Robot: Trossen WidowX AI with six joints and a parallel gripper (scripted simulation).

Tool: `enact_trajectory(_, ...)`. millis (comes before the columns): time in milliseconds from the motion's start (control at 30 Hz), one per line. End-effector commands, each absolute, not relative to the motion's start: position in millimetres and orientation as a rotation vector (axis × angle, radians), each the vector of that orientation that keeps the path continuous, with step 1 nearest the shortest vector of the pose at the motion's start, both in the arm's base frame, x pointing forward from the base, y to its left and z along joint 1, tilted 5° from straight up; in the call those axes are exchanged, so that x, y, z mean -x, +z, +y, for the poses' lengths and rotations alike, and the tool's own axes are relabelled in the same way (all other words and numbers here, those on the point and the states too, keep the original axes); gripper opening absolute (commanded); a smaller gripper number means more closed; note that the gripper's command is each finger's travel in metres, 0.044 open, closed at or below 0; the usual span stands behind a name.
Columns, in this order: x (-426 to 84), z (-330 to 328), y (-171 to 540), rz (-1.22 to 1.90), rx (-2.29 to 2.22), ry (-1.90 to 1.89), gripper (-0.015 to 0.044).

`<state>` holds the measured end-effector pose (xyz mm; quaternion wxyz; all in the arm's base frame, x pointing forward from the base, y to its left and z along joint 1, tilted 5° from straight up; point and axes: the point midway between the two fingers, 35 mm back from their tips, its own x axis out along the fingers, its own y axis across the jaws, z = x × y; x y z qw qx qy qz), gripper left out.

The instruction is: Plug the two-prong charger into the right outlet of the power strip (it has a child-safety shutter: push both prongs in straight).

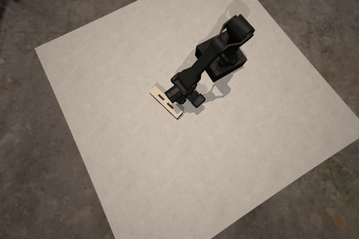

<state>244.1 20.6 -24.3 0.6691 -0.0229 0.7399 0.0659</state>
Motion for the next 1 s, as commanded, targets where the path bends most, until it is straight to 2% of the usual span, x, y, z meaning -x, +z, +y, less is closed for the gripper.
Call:
enact_trajectory(0,-246.4,11.5,-27.3,1.666,0.062,0.151,0.0000)
enact_trajectory(967,-249.6,-47.7,-49.0,1.665,0.109,0.191,0.0000)
